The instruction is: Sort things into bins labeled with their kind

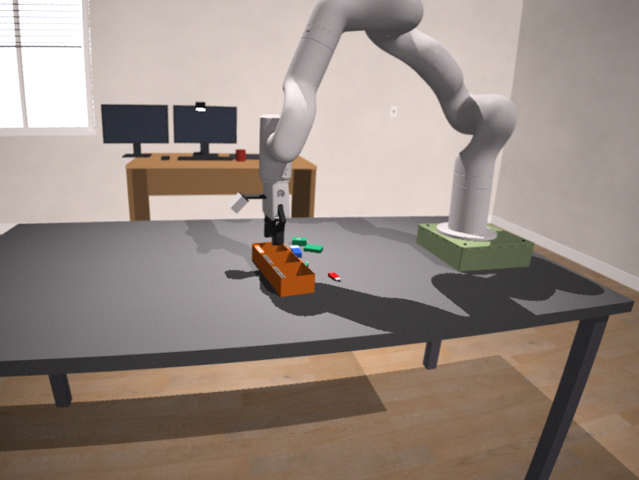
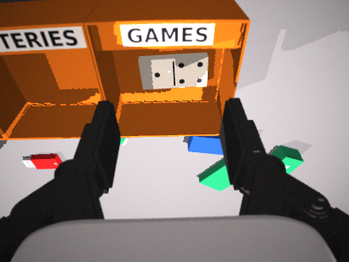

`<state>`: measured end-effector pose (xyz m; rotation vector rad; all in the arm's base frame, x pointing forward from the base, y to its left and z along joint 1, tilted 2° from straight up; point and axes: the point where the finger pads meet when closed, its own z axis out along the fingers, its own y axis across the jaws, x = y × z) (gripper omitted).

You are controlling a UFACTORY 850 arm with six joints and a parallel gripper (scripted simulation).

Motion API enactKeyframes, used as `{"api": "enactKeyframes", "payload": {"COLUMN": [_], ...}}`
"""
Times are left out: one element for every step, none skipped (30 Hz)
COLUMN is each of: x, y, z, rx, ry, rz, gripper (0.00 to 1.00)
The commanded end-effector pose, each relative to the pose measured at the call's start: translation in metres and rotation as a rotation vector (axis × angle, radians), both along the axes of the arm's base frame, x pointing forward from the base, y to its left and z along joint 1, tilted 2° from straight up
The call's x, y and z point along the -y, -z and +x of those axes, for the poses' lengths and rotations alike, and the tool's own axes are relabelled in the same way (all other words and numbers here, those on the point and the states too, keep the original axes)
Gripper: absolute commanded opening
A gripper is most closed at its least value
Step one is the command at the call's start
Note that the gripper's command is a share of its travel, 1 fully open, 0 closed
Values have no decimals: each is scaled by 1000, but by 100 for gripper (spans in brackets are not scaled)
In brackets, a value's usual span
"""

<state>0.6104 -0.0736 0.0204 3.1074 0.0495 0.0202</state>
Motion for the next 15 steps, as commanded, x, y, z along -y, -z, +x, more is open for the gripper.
{"api": "enactKeyframes", "payload": {"x": [0, 0, 0, 0, 0, 0, 0, -6, -11, -16, -22, -27, -32, -38, -43], "y": [-8, -8, -8, -8, -8, -8, -8, -9, -9, -9, -9, -10, -10, -10, -10], "z": [1, 1, 1, 1, 1, 1, 1, -5, -12, -18, -24, -31, -37, -43, -50], "rx": [3, 3, 3, 3, 3, 3, 3, 2, 0, -2, -3, -4, -5, -7, -9], "ry": [0, 0, 0, 0, 0, 0, 0, -50, -100, -150, -182, -208, -239, -272, -305], "rz": [0, 0, 0, 0, 0, 0, 0, -1, -2, -3, -3, -4, -5, -6, -7], "gripper": [71, 71, 71, 71, 71, 71, 71, 23, 23, 23, 23, 23, 23, 23, 23]}}
